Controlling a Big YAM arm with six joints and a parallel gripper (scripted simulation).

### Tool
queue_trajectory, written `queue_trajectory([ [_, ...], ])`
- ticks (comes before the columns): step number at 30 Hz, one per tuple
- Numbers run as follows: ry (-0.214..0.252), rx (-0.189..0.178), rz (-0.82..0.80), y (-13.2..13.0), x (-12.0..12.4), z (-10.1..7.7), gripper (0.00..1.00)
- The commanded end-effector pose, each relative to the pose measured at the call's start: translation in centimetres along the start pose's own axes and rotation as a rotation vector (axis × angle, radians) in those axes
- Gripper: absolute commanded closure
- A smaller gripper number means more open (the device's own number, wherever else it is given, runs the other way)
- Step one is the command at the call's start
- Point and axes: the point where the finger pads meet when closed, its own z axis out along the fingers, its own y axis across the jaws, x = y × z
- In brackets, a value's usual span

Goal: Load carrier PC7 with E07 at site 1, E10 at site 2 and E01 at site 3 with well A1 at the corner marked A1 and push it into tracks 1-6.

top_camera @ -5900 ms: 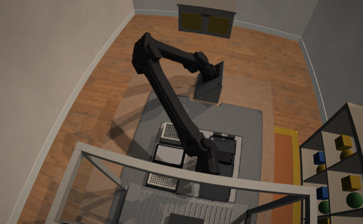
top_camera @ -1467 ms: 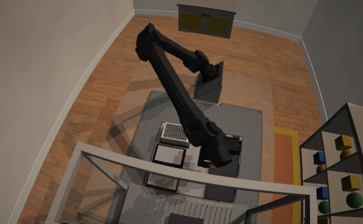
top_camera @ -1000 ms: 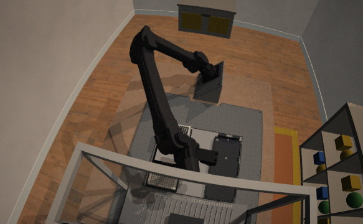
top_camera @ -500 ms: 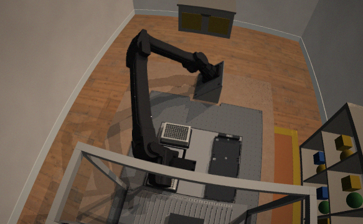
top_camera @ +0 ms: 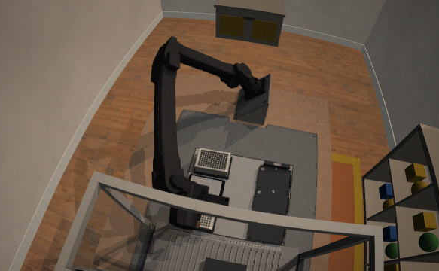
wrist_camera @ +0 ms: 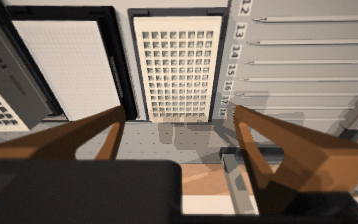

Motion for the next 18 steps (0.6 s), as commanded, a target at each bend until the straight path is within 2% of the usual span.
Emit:
queue_trajectory([
  [1,0.0,-0.002,-0.006,-0.1,0.2,1.3,0.0],
  [4,0.0,0.007,0.003,-0.1,0.8,1.6,0.0],
  [7,0.001,0.002,-0.002,-0.1,0.5,2.7,0.0],
  [11,0.001,0.012,-0.018,-0.2,-0.4,2.6,0.0],
  [12,-0.001,0.047,-0.014,-0.6,-0.2,0.8,0.0],
  [14,0.001,0.009,0.005,-0.1,1.0,3.6,0.0],
  [16,0.001,-0.003,-0.007,0.0,0.3,4.8,0.0],
  [18,0.001,-0.003,-0.007,0.0,0.3,5.3,0.0],
])
